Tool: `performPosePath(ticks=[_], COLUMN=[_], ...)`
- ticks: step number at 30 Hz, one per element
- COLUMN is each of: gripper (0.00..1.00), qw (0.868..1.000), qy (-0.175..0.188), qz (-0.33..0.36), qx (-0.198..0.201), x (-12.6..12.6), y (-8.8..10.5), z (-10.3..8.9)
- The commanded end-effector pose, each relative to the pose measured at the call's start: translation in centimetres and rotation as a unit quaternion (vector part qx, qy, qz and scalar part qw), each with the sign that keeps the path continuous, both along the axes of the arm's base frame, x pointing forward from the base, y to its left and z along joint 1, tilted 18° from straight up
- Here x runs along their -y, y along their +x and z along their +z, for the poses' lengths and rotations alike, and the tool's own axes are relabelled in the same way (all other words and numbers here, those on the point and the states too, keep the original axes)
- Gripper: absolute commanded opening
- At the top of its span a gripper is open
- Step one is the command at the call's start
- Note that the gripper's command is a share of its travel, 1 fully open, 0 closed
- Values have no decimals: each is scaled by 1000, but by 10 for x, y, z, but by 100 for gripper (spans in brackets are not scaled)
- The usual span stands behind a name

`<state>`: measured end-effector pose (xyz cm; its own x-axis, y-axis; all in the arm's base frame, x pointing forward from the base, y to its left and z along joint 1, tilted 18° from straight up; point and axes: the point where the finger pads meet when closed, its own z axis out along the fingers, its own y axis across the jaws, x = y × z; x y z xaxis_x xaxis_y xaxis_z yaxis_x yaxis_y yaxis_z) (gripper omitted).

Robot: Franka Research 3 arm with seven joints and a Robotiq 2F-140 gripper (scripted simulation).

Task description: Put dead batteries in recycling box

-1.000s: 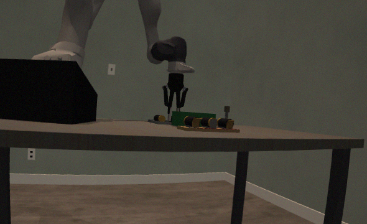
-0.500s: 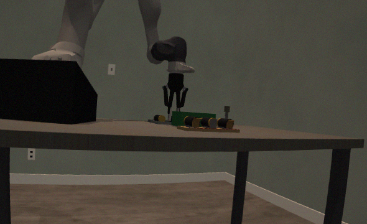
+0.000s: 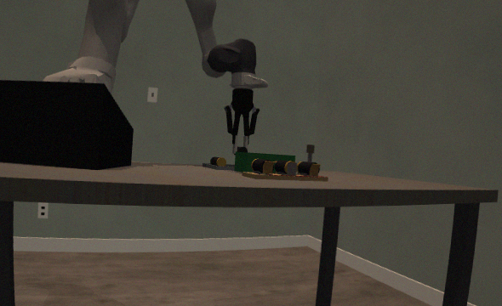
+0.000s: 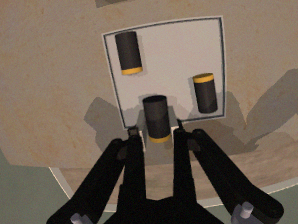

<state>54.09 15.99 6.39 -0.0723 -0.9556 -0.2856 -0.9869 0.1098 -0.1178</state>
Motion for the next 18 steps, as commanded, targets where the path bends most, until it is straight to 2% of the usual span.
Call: performPosePath(ticks=[1, 8, 10, 14, 16, 18], gripper=[16, 16, 16, 16, 16, 16], qw=[1000, 1000, 1000, 1000, 1000, 1000], qy=[2, 2, 2, 2, 2, 2], qz=[6, 6, 6, 6, 6, 6], qx=[-9, -9, -9, -9, -9, -9], x=[0, 0, 4, 17, 19, 19], y=[-8, -8, -10, -15, -17, -17], z=[1, 4, 18, 60, 69, 69])
